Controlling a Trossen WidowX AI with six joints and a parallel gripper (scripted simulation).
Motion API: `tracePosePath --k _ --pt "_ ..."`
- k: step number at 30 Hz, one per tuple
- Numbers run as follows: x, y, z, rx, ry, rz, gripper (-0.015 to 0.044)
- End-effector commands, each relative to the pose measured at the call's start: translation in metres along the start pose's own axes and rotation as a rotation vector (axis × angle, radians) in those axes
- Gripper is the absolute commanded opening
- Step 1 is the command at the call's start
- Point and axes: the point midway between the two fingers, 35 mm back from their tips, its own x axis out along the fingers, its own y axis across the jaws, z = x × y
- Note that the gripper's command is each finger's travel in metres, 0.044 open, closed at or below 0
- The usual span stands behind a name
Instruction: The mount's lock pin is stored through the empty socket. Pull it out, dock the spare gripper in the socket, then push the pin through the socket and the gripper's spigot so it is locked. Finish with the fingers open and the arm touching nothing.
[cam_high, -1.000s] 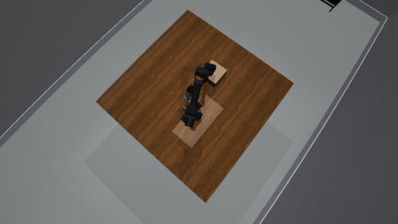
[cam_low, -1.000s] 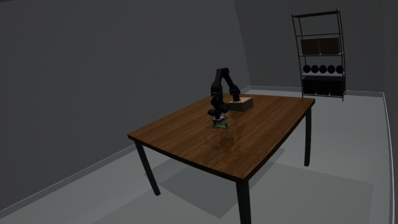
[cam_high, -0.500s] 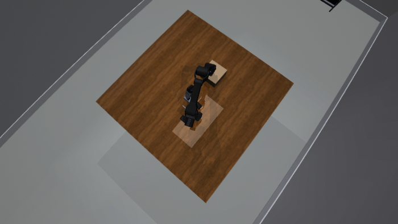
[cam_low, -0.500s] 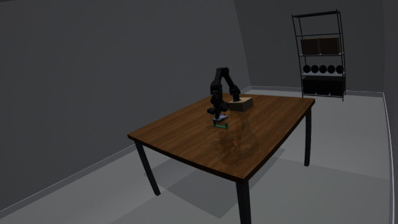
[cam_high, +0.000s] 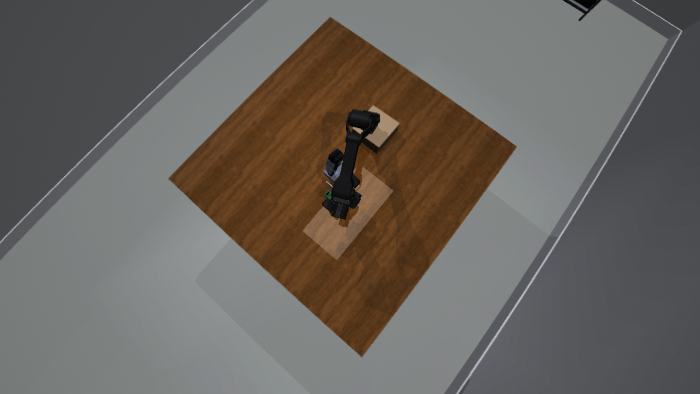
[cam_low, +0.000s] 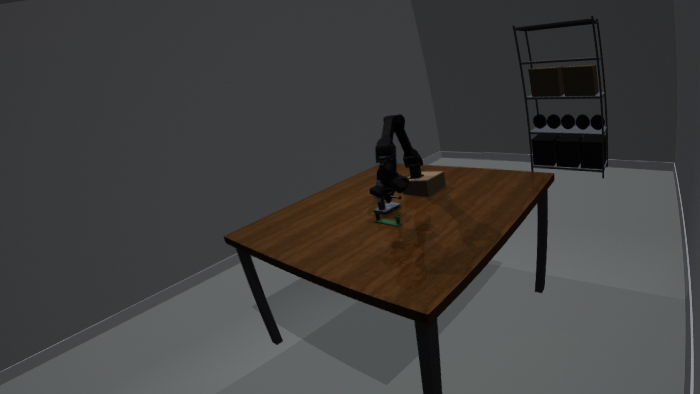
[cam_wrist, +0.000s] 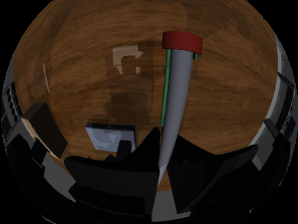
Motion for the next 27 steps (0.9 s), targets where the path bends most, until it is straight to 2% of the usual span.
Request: tracePosePath --k 1,20,27 --pt "-0.006 0.013 0.0 0.009 -0.009 -0.003 0.0" --pt "-0.015 0.067 -0.001 0.014 -0.012 0.003 0.0" --pt "0.007 0.067 0.005 0.013 -0.013 0.006 0.0"
